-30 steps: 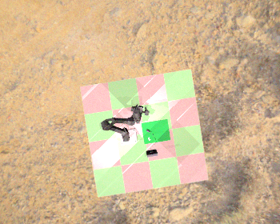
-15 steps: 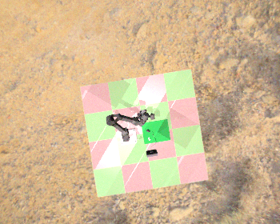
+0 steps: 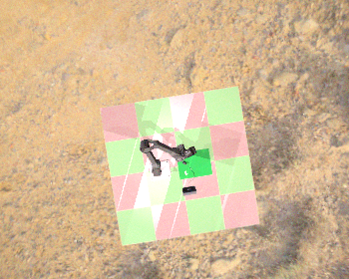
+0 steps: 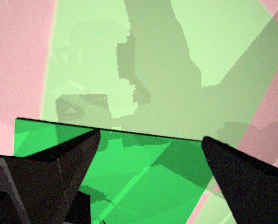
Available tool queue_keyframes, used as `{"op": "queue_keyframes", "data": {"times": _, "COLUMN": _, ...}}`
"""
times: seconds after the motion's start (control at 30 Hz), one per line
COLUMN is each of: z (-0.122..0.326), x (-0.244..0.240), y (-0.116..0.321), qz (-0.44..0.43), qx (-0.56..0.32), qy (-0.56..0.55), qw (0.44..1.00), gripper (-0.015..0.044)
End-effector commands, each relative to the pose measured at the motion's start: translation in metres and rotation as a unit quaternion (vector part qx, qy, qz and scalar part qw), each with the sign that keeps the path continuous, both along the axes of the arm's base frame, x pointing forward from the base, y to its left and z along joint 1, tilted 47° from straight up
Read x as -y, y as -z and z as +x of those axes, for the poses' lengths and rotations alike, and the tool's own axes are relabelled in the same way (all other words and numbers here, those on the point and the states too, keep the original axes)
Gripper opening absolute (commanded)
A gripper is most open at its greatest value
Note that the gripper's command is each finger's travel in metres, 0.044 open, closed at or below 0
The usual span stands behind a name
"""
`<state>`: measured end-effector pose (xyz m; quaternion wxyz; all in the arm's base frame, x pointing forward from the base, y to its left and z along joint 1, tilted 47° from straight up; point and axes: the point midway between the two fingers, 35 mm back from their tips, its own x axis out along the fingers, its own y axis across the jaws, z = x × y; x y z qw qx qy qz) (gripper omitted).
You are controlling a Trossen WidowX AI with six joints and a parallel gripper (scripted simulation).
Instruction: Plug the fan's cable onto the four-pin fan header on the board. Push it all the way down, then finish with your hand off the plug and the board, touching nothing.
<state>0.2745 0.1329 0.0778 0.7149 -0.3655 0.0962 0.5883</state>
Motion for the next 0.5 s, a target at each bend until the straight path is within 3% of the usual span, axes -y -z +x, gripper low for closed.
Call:
{"op": "queue_keyframes", "data": {"times": 0.0, "z": -0.007, "x": 0.060, "y": 0.045, "qz": -0.110, "qx": 0.056, "qy": -0.165, "qw": 0.978, "gripper": 0.0440}}
{"op": "queue_keyframes", "data": {"times": 0.2, "z": -0.023, "x": 0.080, "y": 0.057, "qz": -0.106, "qx": 0.066, "qy": -0.244, "qw": 0.962, "gripper": 0.0440}}
{"op": "queue_keyframes", "data": {"times": 0.47, "z": -0.035, "x": 0.091, "y": 0.061, "qz": -0.098, "qx": 0.164, "qy": -0.355, "qw": 0.915, "gripper": 0.0440}}
